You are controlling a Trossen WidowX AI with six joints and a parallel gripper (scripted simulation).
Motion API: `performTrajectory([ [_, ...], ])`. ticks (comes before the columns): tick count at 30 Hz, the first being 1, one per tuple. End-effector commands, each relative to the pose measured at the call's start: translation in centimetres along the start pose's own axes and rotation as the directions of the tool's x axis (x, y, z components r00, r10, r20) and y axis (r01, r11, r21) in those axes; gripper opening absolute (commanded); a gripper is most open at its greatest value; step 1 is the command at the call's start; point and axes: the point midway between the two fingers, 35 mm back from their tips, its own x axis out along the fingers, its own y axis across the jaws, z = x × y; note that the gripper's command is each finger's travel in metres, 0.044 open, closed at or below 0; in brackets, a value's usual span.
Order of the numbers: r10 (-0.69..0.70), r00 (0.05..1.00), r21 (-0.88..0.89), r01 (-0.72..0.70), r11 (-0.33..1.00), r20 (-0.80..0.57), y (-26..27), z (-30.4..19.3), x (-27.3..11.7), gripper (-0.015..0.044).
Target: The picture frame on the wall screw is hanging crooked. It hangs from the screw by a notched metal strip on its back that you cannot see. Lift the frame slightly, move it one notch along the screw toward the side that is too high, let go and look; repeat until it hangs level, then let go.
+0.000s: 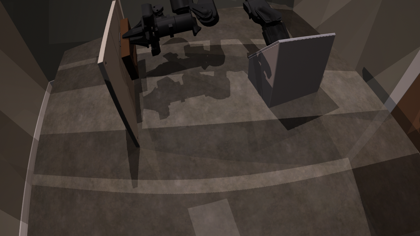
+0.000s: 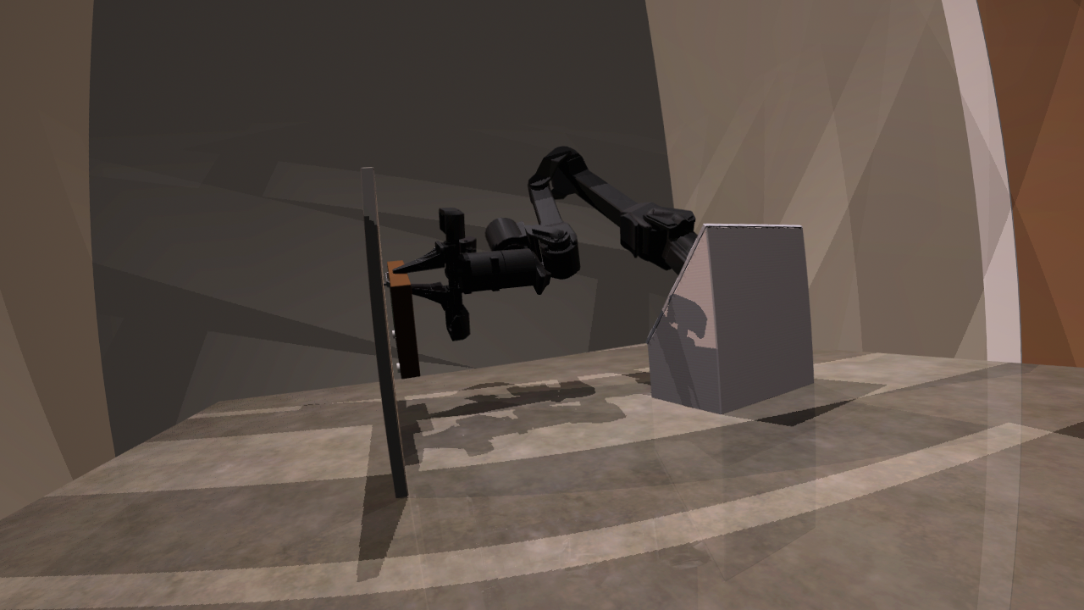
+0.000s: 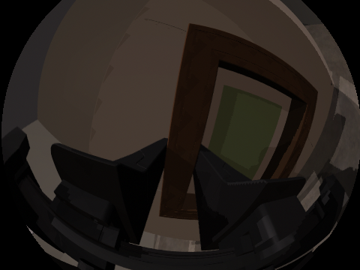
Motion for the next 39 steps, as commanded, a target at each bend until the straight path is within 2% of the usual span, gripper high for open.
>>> performTrajectory([
  [1,0.014,1.0,-0.002,-0.014,1.0,0.001,0.28,0.05,0.07,0.0],
  [39,0.014,1.0,0.001,-0.014,1.0,0.0,-0.54,0.02,0.06,0.0],
])
